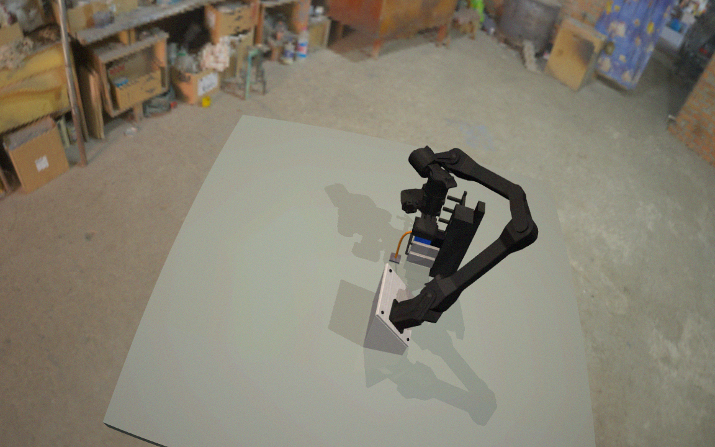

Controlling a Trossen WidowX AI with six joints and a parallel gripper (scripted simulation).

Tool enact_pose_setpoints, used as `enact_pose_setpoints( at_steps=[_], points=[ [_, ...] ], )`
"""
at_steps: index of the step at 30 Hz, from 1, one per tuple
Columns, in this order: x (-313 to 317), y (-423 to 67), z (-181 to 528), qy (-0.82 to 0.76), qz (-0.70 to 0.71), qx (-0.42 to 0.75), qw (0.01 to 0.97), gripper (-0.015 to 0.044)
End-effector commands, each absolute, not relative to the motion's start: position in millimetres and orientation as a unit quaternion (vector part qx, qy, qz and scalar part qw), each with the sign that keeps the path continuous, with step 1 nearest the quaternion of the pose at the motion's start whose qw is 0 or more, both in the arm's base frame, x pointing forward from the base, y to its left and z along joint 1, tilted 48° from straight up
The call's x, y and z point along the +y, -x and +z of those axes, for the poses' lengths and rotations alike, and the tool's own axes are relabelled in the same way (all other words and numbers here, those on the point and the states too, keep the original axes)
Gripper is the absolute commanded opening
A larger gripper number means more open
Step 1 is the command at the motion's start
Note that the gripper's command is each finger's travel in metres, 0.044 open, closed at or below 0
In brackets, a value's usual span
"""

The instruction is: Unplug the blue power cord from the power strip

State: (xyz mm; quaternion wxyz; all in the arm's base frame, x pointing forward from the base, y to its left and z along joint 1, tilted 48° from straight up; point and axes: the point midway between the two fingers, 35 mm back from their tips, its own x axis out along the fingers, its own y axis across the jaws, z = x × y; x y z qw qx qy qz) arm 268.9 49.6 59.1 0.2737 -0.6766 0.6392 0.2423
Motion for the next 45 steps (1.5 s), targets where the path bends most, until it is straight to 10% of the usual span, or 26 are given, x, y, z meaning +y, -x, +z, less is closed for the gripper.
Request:
enact_pose_setpoints(
  at_steps=[1,29,45],
  points=[
    [55.9,-269.8,53.9,0.676,0.244,0.638,0.277,0.0000],
    [90.7,-270.4,24.6,0.677,0.245,0.636,0.278,0.0000],
    [94.2,-270.2,19.9,0.677,0.244,0.636,0.277,0.0420]
  ],
)
